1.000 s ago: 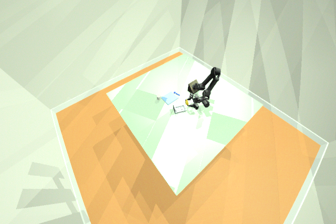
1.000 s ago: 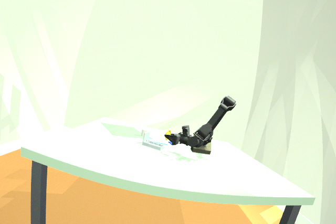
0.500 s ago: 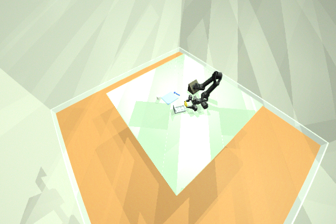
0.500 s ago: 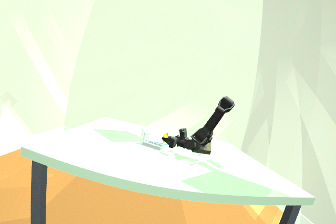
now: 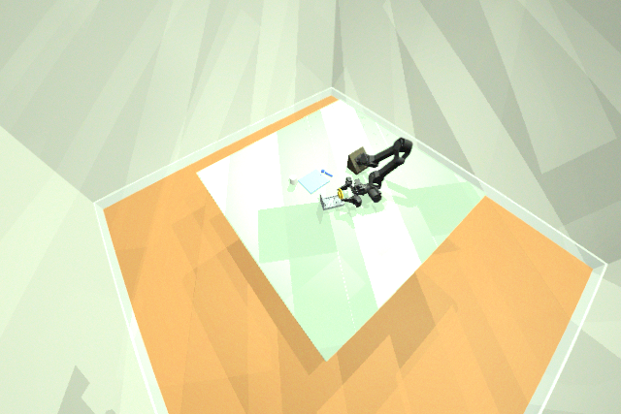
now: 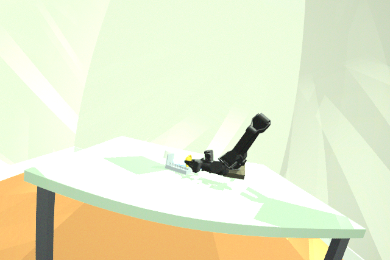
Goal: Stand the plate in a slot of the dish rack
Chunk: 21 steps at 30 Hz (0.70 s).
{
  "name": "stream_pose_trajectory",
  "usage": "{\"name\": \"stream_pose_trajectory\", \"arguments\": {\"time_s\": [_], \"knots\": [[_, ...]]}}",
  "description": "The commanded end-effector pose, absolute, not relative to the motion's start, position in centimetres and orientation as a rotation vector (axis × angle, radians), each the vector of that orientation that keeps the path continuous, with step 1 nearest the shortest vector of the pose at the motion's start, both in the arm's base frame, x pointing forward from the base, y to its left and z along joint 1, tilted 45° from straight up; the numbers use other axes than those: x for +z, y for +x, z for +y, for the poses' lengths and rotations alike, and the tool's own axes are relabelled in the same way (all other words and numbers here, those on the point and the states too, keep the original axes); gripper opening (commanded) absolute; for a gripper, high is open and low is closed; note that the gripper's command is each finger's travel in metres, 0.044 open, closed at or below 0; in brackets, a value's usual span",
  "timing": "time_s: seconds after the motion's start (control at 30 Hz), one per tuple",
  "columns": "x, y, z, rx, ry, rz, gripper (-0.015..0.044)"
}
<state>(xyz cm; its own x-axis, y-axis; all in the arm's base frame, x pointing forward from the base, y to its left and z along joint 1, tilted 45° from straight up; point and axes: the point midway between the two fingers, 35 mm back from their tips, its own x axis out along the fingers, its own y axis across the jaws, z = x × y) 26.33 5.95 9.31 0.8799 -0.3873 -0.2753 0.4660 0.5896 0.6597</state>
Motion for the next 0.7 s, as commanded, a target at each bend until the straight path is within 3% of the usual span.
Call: {"name": "stream_pose_trajectory", "arguments": {"time_s": [0.0,0.67], "knots": [[9.0,27.0,5.6,-0.499,0.796,0.107,0.0000],[7.7,27.4,6.4,-0.496,0.787,0.121,0.0000]]}}
